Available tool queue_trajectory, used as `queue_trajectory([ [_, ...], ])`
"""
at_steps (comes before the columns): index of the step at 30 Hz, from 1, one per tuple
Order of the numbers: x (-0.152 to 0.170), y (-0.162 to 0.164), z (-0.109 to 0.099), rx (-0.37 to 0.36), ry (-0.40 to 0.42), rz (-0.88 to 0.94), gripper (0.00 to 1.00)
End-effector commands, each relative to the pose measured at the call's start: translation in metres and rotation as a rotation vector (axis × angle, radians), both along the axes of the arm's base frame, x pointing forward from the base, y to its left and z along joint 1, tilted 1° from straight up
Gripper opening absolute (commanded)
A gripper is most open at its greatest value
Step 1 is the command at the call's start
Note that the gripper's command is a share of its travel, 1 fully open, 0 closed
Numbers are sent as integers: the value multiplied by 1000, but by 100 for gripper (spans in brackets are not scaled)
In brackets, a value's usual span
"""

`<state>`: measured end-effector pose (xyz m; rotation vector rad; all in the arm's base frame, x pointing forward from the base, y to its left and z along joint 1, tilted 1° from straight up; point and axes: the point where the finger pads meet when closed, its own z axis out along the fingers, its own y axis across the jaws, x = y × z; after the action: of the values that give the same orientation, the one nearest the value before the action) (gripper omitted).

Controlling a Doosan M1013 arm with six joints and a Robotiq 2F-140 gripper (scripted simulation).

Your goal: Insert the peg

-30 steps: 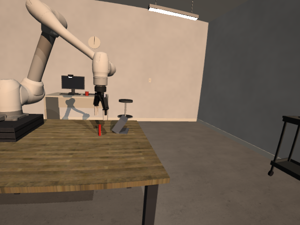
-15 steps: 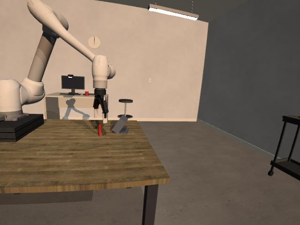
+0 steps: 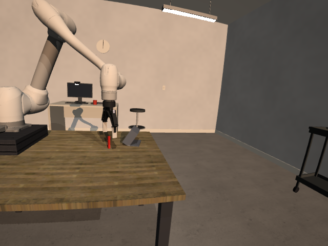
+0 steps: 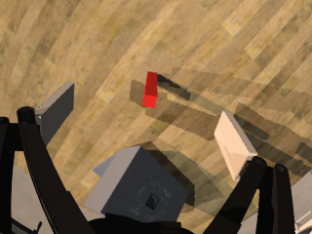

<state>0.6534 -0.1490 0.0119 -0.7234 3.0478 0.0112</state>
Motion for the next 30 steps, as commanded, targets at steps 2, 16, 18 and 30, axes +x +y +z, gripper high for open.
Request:
queue_trajectory([
  [2,-7,-1,-12,0,12,5,100],
  [16,-9,-2,-26,0,12,5,100],
  [18,-9,-2,-28,0,12,5,100],
  [30,-3,0,-24,1,3,0,89],
])
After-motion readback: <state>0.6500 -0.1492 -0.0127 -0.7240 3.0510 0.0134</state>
